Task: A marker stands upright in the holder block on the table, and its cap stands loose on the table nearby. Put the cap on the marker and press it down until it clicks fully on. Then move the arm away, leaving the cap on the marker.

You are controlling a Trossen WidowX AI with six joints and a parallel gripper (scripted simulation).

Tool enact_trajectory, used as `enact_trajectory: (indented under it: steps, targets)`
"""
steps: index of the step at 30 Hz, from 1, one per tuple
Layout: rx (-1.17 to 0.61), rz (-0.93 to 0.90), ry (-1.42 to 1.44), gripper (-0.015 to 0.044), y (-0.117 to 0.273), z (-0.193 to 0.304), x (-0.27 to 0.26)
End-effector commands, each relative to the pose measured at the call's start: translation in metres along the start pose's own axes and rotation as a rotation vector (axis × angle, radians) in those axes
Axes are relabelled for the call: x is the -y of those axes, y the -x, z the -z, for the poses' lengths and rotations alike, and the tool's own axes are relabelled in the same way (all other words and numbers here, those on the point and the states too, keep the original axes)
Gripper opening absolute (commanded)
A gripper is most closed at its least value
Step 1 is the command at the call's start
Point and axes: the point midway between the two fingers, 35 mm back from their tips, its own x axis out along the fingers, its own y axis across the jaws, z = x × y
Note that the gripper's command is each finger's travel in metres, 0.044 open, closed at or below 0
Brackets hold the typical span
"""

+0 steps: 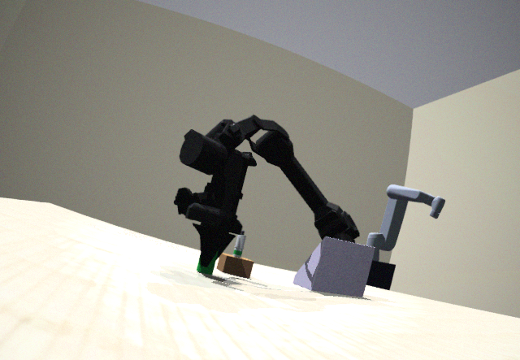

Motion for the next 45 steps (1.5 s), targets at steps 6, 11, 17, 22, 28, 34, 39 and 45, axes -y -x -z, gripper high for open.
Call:
enact_trajectory:
  steps: [6, 11, 17, 22, 28, 34, 39, 45]
  targets:
    - [-0.001, -0.007, 0.009, 0.0, 0.021, 0.0, -0.002]
    - [-0.002, -0.003, 0.003, 0.0, 0.036, 0.0, -0.002]
    - [-0.003, 0.004, -0.003, 0.0, 0.054, 0.001, -0.001]
    - [-0.003, 0.006, -0.005, 0.0, 0.059, 0.001, 0.001]
    - [-0.004, 0.006, -0.004, 0.0, 0.068, 0.0, 0.017]
    - [-0.004, 0.007, -0.004, 0.0, 0.077, 0.0, 0.033]
    - [-0.004, 0.008, -0.003, 0.0, 0.083, 0.001, 0.047]
    - [-0.005, 0.008, -0.003, 0.0, 0.091, 0.002, 0.064]
